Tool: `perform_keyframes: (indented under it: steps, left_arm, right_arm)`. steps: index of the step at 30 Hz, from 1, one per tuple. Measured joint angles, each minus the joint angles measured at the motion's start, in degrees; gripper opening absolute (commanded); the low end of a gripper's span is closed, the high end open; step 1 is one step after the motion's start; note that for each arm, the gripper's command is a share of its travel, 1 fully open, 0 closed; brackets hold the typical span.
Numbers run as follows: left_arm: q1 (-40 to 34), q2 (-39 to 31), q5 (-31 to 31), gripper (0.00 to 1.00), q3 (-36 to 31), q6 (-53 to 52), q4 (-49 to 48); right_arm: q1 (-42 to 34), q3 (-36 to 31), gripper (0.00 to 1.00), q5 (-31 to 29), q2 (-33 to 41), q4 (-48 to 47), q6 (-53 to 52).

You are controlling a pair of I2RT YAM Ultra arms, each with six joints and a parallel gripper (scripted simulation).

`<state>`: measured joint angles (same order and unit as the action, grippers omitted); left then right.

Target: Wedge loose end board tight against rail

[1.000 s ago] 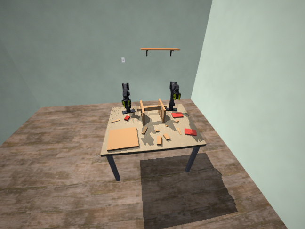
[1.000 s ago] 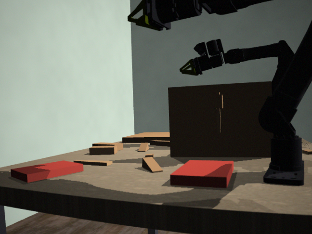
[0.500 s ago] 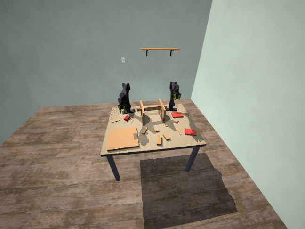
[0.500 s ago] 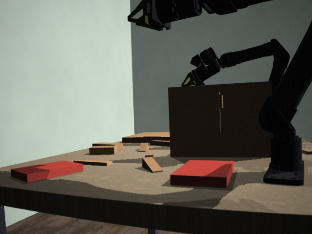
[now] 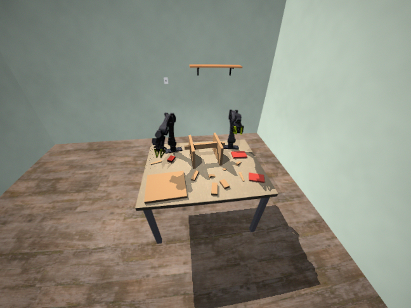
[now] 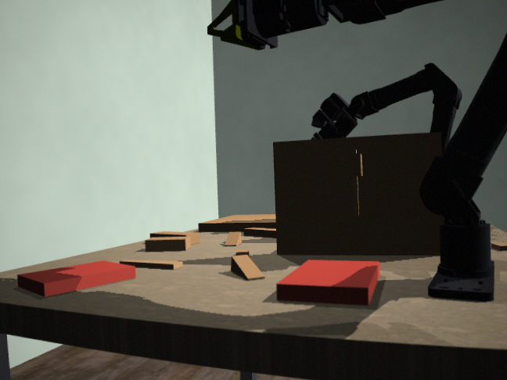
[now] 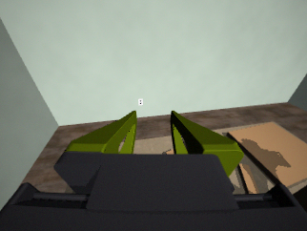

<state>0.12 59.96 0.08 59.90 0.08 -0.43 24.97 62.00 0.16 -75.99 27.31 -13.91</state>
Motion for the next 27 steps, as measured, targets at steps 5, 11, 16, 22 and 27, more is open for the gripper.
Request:
perform_keyframes:
  steps: [5, 11, 16, 22, 27]
  left_arm:
    - [0.0, 0.0, 0.0, 0.39, 0.0, 0.0, 0.0]
    - [0.0, 0.0, 0.0, 0.39, 0.0, 0.0, 0.0]
    - [0.0, 0.0, 0.0, 0.39, 0.0, 0.0, 0.0]
    - [0.0, 0.0, 0.0, 0.39, 0.0, 0.0, 0.0]
    - [0.0, 0.0, 0.0, 0.39, 0.0, 0.0, 0.0]
  right_arm:
    - [3.72, 0.22, 0.43, -0.02, -2.64, 4.02, -2.03]
    - [7.1, 0.37, 0.43, -0.04, -4.92, 8.46, -4.09]
    - [10.43, 0.83, 0.43, 0.02, -6.8, 11.82, -5.84]
    - [15.37, 1.16, 0.43, -0.11, -10.21, 17.03, -8.5]
    - [18.78, 1.31, 0.43, -0.17, -12.46, 21.16, -10.49]
